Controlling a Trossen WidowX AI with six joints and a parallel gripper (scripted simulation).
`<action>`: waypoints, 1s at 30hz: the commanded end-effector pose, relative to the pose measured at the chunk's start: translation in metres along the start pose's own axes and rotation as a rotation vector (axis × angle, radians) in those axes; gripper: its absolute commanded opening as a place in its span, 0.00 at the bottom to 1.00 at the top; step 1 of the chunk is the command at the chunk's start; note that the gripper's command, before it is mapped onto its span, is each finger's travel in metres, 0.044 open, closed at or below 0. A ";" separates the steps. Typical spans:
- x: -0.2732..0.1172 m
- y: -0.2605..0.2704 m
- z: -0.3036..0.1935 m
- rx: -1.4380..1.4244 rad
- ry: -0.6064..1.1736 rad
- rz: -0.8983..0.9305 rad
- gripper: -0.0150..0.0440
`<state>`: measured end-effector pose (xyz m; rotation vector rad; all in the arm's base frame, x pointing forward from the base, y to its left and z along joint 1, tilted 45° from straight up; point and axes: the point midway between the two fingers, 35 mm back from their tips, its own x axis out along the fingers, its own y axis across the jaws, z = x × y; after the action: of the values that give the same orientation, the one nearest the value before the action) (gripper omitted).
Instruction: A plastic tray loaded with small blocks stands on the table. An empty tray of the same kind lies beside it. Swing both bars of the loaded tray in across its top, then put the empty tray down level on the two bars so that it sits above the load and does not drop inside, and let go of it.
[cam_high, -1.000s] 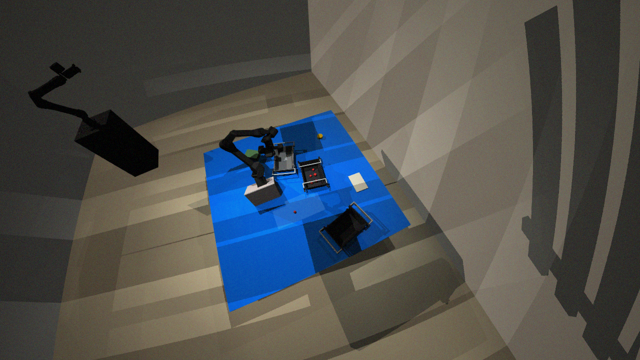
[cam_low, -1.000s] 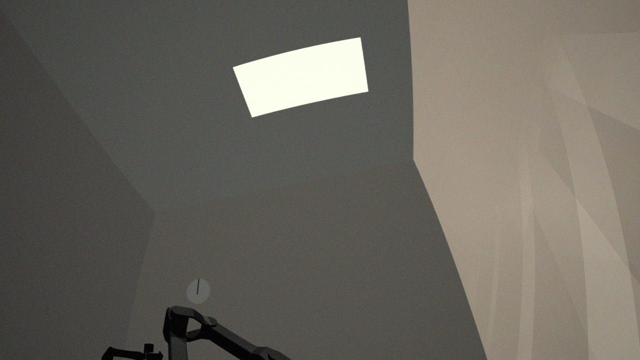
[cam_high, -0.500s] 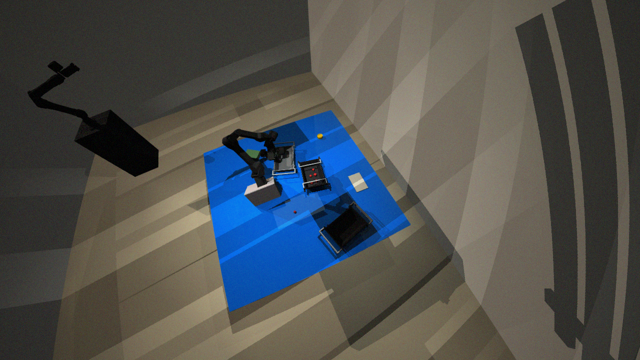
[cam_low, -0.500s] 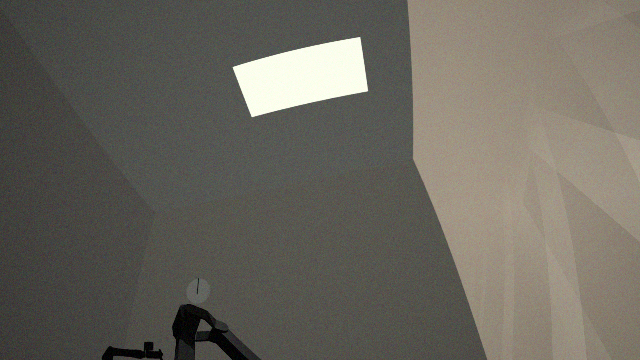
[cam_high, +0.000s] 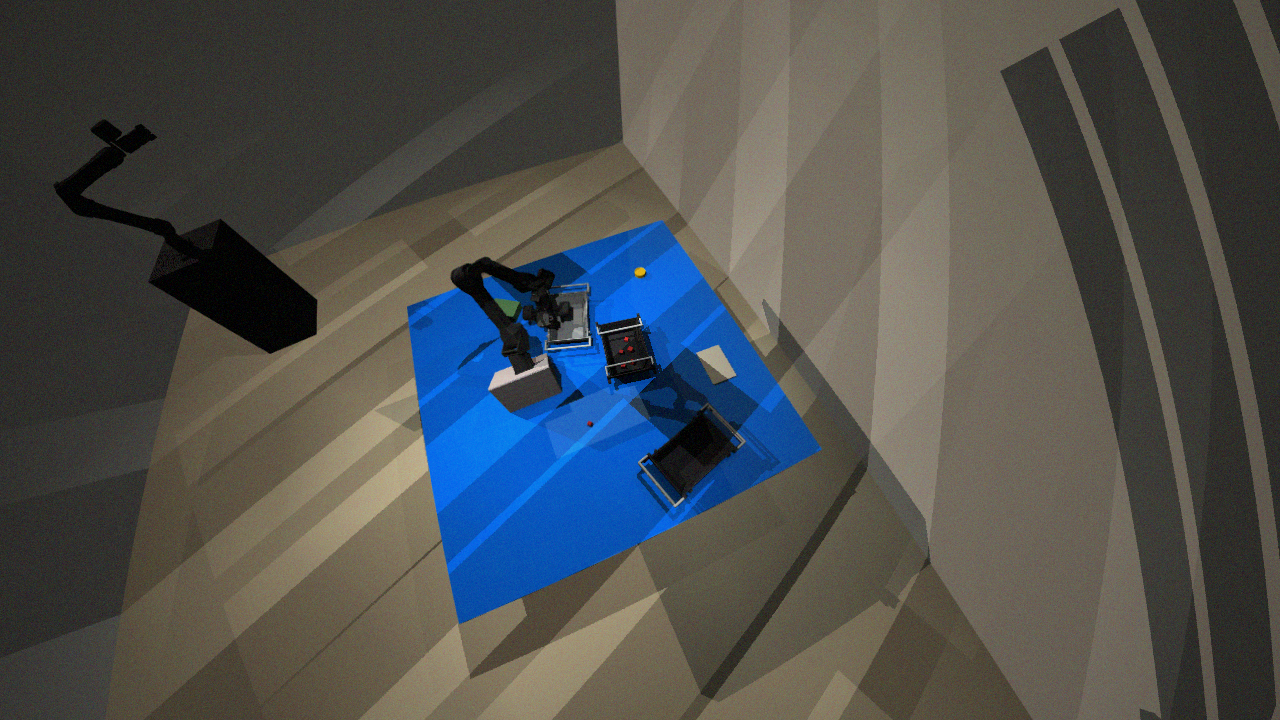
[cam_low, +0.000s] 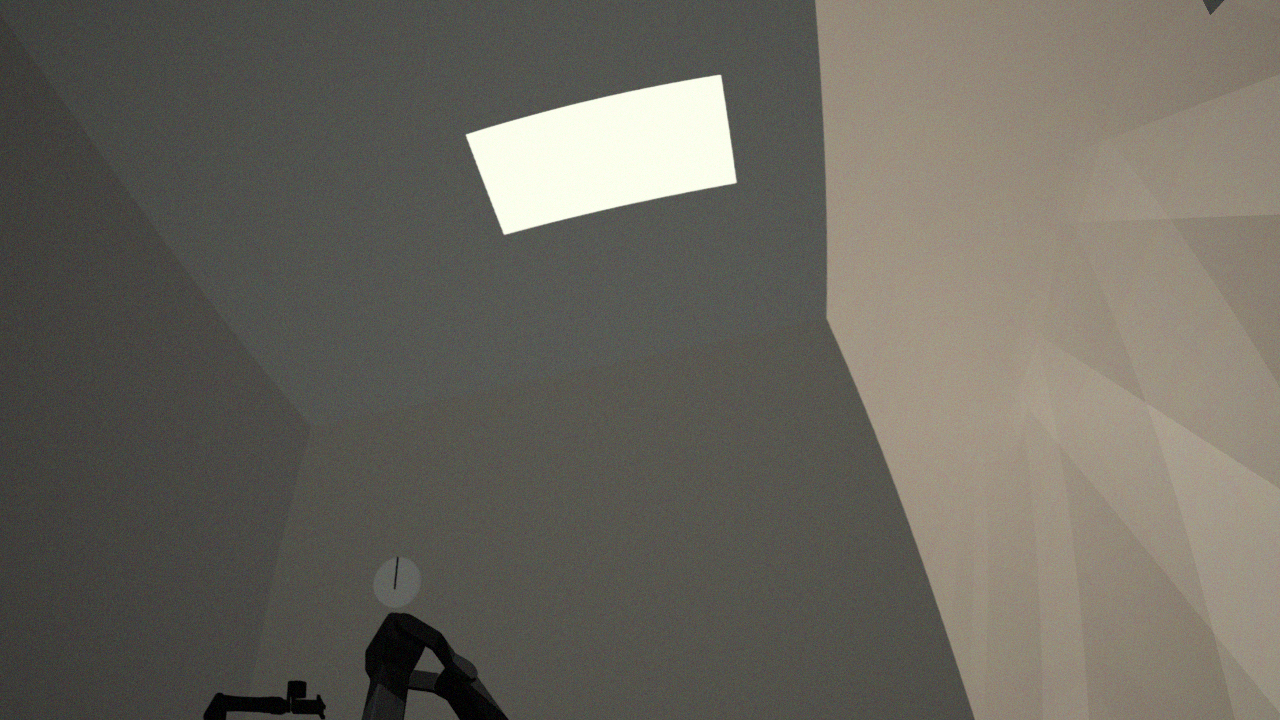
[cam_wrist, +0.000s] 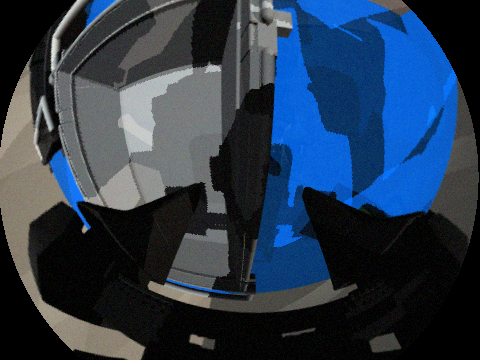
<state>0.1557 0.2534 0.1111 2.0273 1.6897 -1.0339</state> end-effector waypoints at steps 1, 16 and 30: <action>0.003 0.000 0.003 0.008 -0.008 0.004 1.00; 0.003 0.000 0.003 0.008 -0.008 0.004 0.73; 0.003 0.000 0.003 0.008 -0.008 0.004 0.53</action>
<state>0.1566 0.2531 0.1073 2.0309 1.6738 -1.0407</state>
